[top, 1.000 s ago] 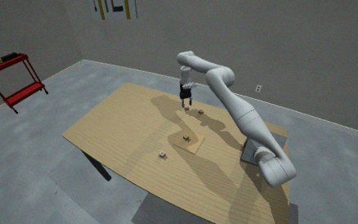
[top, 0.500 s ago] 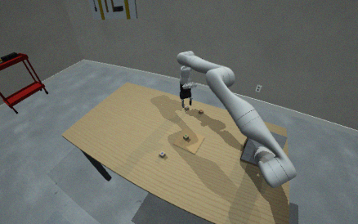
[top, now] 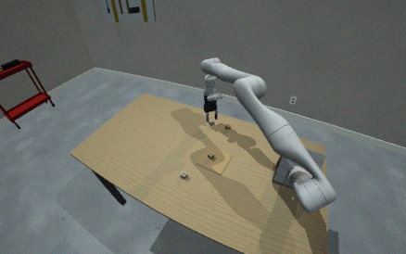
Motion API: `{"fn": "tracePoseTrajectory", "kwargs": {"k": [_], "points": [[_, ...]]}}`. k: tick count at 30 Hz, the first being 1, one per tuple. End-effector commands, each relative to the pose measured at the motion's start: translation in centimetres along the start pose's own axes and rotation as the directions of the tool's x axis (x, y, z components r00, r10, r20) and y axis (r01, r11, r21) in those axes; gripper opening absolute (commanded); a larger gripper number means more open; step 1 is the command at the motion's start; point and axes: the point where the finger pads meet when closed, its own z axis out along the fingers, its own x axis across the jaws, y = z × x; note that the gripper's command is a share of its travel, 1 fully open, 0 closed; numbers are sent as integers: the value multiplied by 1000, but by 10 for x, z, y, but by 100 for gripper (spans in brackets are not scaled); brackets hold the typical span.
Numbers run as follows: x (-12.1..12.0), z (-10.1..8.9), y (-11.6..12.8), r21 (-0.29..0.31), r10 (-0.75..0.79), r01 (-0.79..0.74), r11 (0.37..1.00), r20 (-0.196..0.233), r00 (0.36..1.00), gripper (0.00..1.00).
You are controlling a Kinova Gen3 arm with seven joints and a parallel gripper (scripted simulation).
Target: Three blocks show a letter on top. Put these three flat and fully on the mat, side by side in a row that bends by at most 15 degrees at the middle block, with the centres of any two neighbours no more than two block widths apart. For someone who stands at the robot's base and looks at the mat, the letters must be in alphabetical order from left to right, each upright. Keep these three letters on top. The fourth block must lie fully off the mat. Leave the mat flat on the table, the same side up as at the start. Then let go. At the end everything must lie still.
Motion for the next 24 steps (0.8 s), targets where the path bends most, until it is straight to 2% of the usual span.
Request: {"fn": "tracePoseTrajectory", "kwargs": {"k": [1,24], "points": [[4,-1,0,-1,7,-7,1000,-6,1000,100],[4,1,1,-4,7,-7,1000,-6,1000,100]]}}
